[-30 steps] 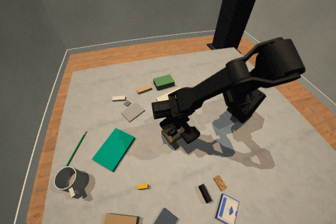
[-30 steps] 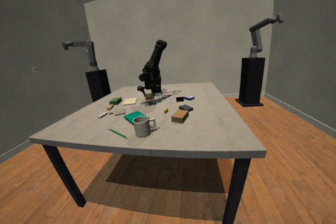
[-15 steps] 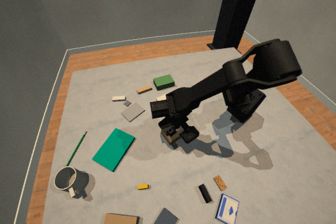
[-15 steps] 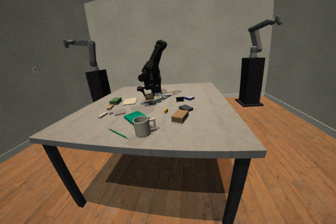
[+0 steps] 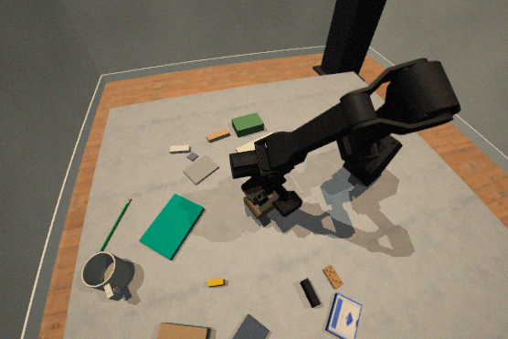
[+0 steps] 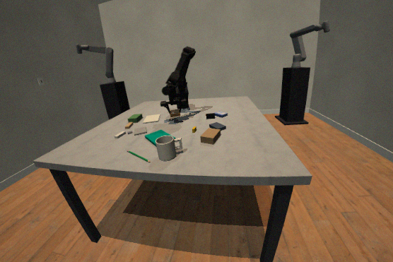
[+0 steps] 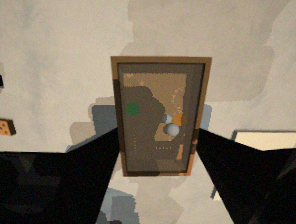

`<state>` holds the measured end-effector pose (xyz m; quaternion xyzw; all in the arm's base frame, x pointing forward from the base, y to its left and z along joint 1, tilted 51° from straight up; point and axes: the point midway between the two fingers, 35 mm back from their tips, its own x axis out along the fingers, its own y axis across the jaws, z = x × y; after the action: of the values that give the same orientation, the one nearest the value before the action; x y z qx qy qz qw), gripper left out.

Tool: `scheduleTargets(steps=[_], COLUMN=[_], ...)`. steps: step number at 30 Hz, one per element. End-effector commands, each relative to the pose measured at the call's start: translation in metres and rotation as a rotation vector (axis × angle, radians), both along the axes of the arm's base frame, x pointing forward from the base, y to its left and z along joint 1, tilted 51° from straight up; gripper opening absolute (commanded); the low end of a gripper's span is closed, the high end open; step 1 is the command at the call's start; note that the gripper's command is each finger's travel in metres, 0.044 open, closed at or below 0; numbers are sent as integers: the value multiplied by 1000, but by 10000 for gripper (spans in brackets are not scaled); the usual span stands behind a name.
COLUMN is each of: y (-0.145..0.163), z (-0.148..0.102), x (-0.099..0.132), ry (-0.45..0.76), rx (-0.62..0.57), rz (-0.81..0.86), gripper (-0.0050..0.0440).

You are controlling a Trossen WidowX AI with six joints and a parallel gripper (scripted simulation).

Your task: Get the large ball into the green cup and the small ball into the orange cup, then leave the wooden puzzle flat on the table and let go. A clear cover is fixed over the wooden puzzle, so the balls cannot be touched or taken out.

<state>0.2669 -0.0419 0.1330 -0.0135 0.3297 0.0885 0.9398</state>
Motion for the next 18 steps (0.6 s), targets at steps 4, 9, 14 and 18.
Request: scheduleTargets(steps=[4, 9, 14, 18], y=[1, 1, 0, 0], z=[1, 1, 2, 2], x=[-1, 0, 0, 0], ry=[-9, -3, 15, 22], rx=[-17, -15, -1, -1], rz=[-22, -18, 3, 5], gripper=[0, 0, 0, 0])
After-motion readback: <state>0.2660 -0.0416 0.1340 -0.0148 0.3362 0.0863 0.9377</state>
